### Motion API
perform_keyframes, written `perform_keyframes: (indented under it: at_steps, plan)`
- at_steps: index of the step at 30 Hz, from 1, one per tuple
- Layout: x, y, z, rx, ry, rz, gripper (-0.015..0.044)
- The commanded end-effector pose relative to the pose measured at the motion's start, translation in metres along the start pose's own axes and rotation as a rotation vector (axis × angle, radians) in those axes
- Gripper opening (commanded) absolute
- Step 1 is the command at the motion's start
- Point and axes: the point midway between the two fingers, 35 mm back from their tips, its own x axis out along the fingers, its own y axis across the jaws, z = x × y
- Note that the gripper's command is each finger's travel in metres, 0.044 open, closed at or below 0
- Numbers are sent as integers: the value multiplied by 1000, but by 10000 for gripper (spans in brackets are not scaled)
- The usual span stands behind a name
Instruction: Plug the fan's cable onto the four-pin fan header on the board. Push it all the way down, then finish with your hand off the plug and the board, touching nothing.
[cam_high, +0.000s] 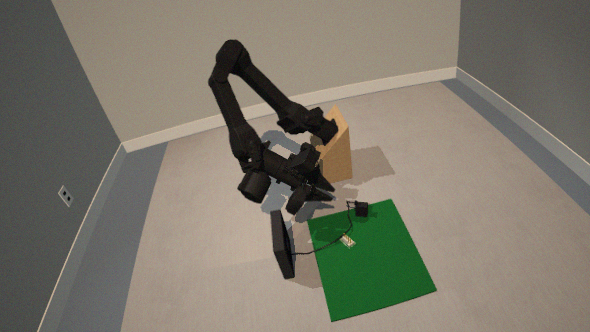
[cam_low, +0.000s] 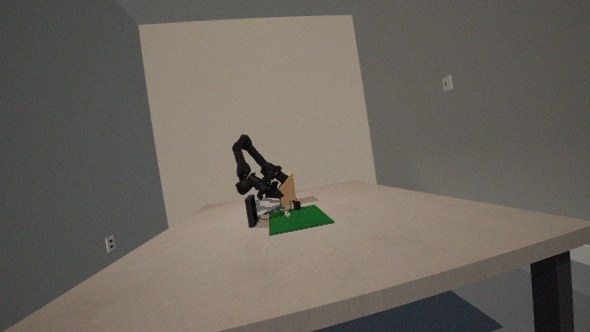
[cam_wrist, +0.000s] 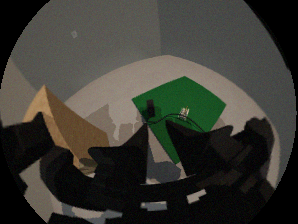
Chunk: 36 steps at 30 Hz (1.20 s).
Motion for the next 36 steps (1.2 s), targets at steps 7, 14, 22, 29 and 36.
perform_keyframes:
  at_steps: [7, 14, 22, 29, 36]
  plan:
    - [-32, 3, 4, -8, -2, -12, 140]
    - [-31, 9, 9, 27, 28, 61, 271]
    - [-23, 20, 16, 89, 137, 203, 440]
    - [-19, 27, 20, 124, 268, 287, 440]
    - [-18, 30, 24, 140, 420, 325, 440]
